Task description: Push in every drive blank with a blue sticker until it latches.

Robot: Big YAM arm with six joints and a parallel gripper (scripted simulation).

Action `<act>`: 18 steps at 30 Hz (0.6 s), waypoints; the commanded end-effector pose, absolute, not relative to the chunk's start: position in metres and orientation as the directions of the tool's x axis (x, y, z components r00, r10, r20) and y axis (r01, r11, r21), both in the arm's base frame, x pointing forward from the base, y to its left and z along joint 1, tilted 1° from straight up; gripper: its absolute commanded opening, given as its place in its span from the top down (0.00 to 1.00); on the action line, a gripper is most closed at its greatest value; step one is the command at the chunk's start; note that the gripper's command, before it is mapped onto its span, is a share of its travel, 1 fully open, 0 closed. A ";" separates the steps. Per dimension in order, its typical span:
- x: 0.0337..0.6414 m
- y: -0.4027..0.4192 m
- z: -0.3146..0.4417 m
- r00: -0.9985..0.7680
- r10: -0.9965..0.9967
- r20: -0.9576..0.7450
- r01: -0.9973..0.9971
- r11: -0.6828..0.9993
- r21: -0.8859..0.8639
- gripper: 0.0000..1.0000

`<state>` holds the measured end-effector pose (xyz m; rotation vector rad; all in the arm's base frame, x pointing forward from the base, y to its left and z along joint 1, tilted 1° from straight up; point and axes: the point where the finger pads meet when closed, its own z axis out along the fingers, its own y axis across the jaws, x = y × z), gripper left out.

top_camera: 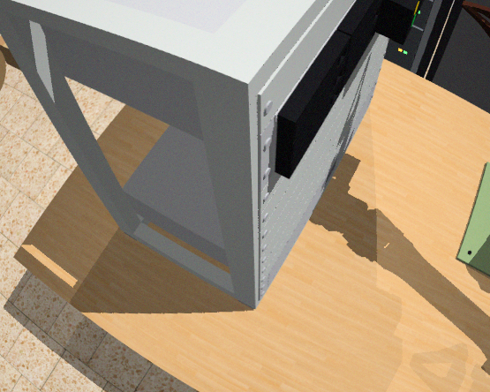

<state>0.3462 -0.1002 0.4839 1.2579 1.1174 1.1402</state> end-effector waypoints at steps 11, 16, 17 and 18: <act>0.341 -0.098 0.517 0.108 0.994 0.006 -0.066 0.002 0.998 1.00; 0.341 -0.098 0.517 0.108 0.994 0.006 -0.066 0.002 0.998 1.00; 0.341 -0.098 0.517 0.108 0.994 0.006 -0.066 0.002 0.998 1.00; 0.341 -0.098 0.517 0.108 0.994 0.006 -0.066 0.002 0.998 1.00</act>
